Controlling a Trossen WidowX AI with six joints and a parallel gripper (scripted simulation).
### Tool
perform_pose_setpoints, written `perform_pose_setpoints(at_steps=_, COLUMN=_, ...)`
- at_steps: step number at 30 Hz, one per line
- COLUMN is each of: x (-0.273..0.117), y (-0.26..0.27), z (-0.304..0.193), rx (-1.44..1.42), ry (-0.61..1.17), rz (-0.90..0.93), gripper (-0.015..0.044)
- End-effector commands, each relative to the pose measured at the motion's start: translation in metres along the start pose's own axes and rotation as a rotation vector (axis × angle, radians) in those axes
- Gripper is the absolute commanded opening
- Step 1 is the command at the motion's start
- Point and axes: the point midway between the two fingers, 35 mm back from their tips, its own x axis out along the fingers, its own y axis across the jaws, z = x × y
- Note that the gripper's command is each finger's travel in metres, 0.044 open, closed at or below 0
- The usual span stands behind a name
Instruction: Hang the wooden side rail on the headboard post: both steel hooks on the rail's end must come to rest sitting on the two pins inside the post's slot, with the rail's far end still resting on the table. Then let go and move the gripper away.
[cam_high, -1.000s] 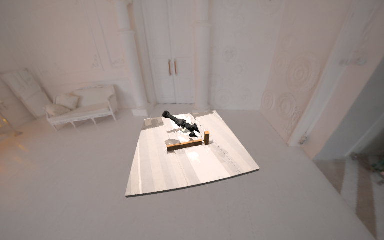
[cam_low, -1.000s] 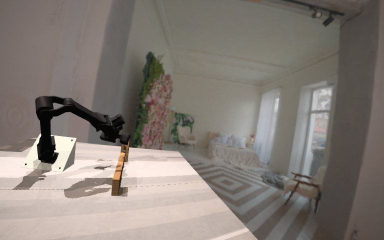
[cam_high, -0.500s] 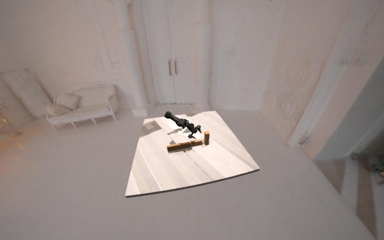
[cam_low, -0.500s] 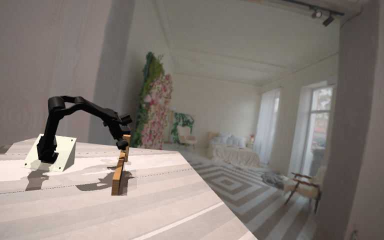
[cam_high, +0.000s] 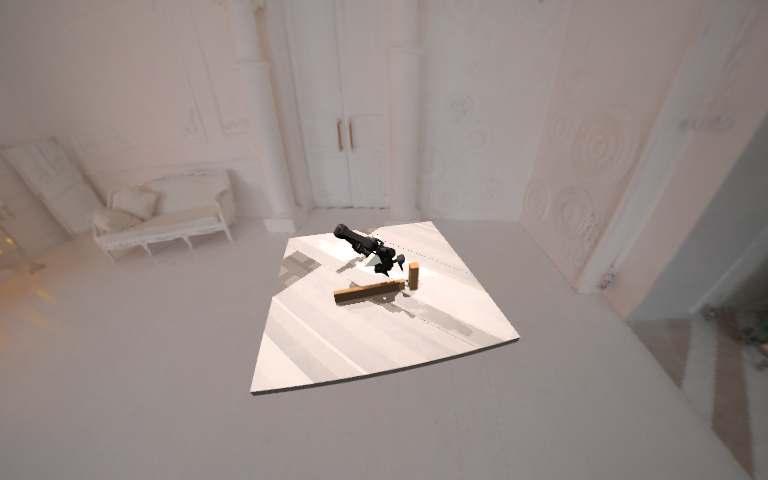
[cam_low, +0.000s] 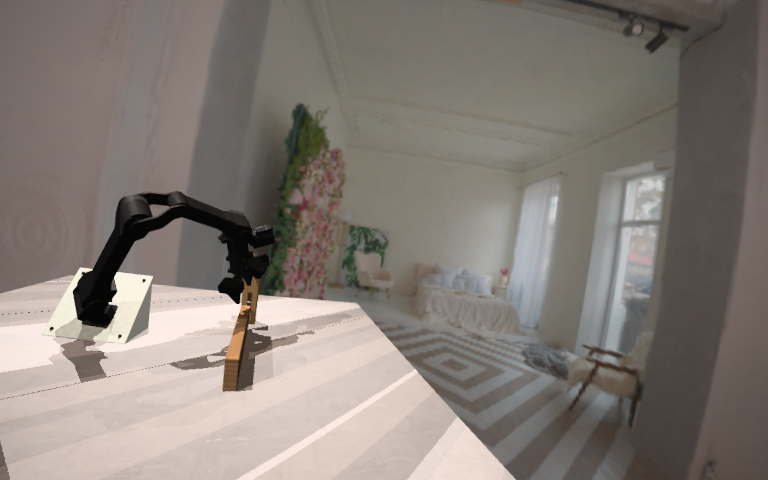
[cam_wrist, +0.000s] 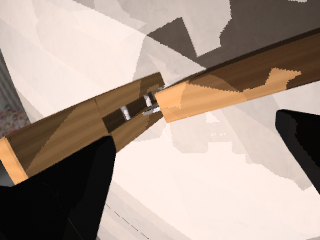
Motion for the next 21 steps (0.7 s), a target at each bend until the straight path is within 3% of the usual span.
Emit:
perform_pose_setpoints(at_steps=1, x=-0.014, y=-0.004, z=0.014, rx=0.699, ry=-0.058, rz=-0.256, gripper=0.044)
perform_pose_setpoints(at_steps=14, x=-0.028, y=-0.012, z=0.022, rx=1.218, ry=-0.249, rz=-0.407, gripper=0.044)
perform_pose_setpoints(at_steps=21, x=-0.03, y=-0.012, z=0.022, rx=1.268, ry=-0.273, rz=-0.415, gripper=0.044)
